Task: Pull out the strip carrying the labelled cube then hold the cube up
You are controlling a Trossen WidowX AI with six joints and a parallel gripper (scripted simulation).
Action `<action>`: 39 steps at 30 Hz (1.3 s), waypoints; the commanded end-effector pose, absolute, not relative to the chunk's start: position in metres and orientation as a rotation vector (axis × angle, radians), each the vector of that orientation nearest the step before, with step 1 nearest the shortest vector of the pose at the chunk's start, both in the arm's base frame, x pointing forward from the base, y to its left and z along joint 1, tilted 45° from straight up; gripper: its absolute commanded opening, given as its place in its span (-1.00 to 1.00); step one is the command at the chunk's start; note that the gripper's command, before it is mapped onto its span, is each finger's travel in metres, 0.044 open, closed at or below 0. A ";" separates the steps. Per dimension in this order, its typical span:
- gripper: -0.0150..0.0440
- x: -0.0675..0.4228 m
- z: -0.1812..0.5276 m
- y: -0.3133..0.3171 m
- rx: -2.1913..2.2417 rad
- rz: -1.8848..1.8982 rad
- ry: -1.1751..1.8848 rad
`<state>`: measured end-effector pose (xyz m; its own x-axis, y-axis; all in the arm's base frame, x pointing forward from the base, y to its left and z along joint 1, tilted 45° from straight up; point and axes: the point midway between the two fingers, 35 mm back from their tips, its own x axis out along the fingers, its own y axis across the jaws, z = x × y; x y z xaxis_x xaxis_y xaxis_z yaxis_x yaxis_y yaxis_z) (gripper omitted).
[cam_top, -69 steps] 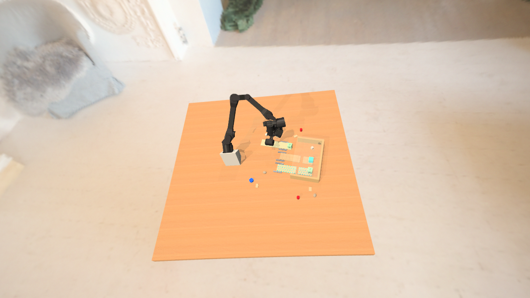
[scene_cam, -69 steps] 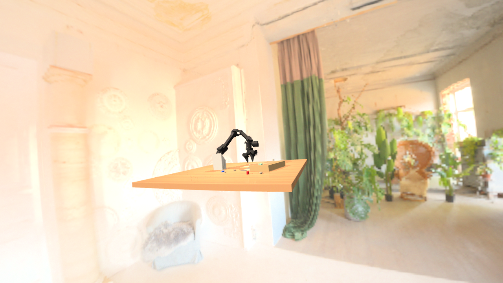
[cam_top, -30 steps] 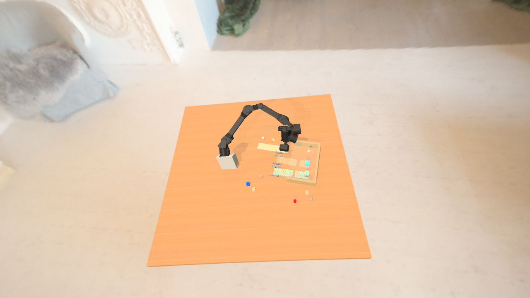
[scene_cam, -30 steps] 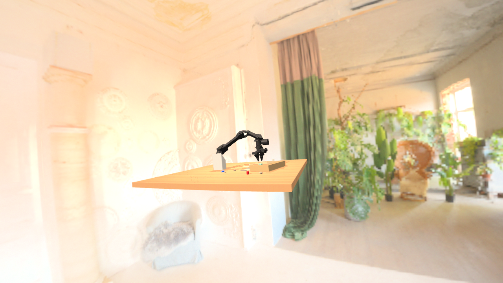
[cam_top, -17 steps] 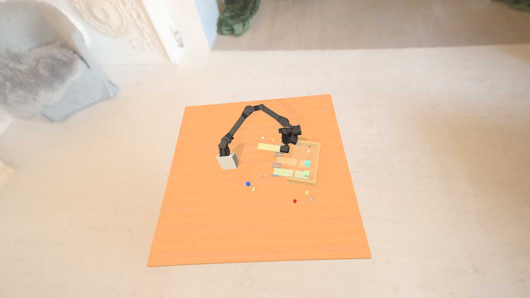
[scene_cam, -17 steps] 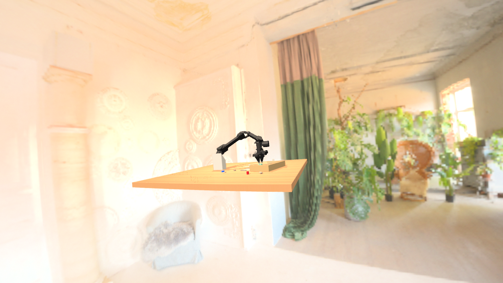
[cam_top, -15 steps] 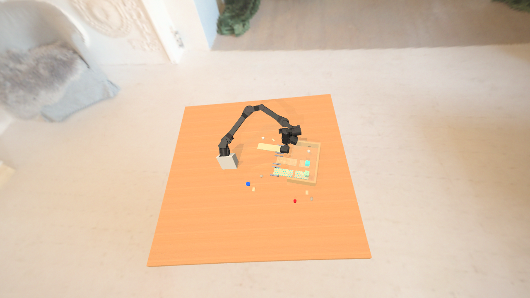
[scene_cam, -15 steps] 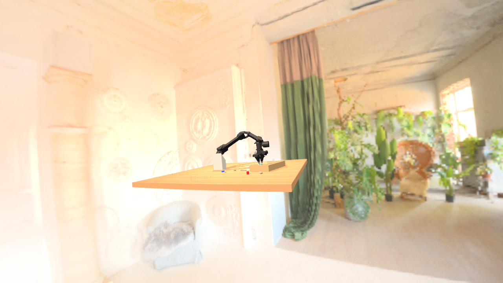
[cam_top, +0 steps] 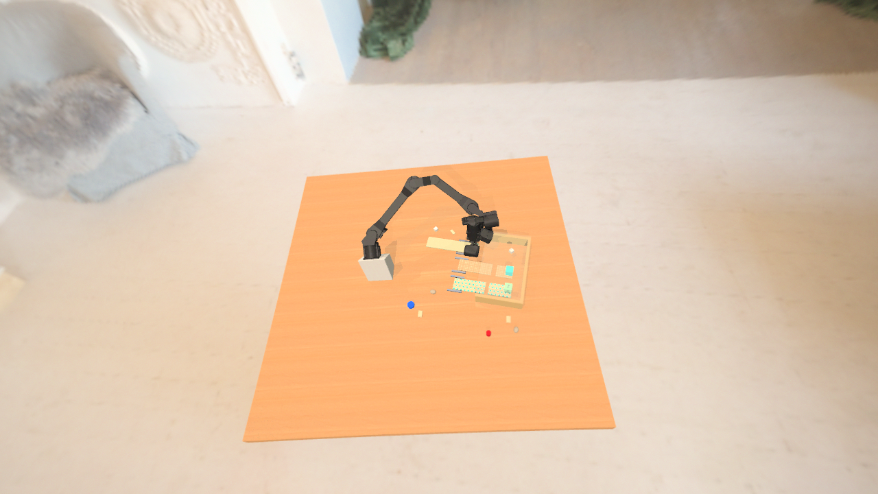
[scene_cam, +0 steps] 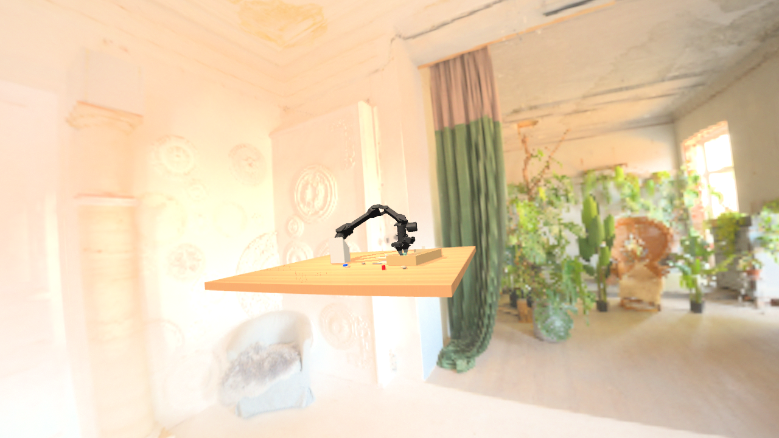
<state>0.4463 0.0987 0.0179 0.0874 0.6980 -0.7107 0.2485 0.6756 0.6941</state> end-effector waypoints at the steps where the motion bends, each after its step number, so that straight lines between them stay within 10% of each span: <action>1: 0.36 0.446 0.015 0.100 0.832 0.395 1.491; 16: -0.49 0.444 0.018 0.098 0.827 0.398 1.488; 39: -0.49 0.372 0.032 0.062 0.832 0.391 1.496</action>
<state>0.3799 0.0638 0.0322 0.0799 0.6947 -0.7149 0.2622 0.6773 0.6875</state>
